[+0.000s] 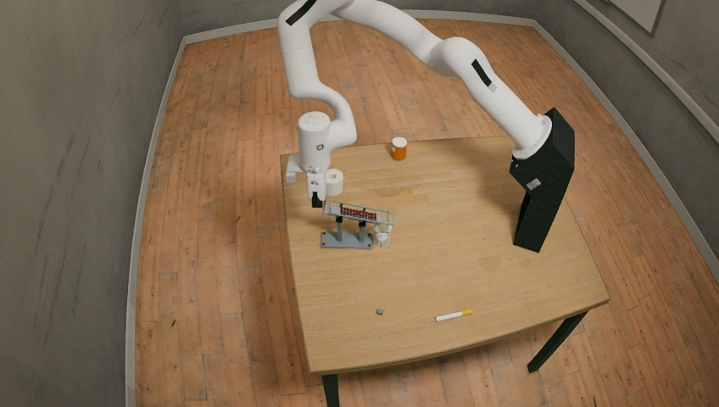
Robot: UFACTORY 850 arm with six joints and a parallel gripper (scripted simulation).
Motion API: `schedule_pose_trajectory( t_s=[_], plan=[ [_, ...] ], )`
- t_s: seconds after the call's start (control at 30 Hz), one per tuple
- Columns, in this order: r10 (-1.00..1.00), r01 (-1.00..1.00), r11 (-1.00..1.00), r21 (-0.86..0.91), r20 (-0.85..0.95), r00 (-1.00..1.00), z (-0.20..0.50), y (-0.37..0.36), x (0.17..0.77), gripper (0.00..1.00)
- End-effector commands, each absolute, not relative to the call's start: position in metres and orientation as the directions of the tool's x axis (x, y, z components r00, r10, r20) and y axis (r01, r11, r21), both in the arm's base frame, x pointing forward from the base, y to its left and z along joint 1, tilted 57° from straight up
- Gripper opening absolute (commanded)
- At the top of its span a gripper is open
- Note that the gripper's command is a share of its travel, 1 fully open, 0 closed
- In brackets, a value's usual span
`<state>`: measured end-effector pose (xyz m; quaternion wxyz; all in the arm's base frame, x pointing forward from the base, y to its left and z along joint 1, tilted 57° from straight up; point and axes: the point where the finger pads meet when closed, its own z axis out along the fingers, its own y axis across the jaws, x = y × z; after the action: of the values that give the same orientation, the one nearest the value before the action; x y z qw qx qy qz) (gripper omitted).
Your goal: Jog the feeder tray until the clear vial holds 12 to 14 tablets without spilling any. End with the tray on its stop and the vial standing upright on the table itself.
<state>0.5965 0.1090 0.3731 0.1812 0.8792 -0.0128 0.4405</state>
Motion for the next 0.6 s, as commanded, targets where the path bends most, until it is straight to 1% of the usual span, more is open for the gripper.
schedule_pose_trajectory(
  t_s=[0.0, 0.57],
  plan=[
    [0.137, -0.182, -0.934, 0.307, 0.78, 0.611, 0.3714, 0.1087, 0.5956, 0.0],
    [0.137, -0.182, -0.934, 0.307, 0.78, 0.611, 0.3714, 0.1087, 0.5955, 0.0]
  ],
)
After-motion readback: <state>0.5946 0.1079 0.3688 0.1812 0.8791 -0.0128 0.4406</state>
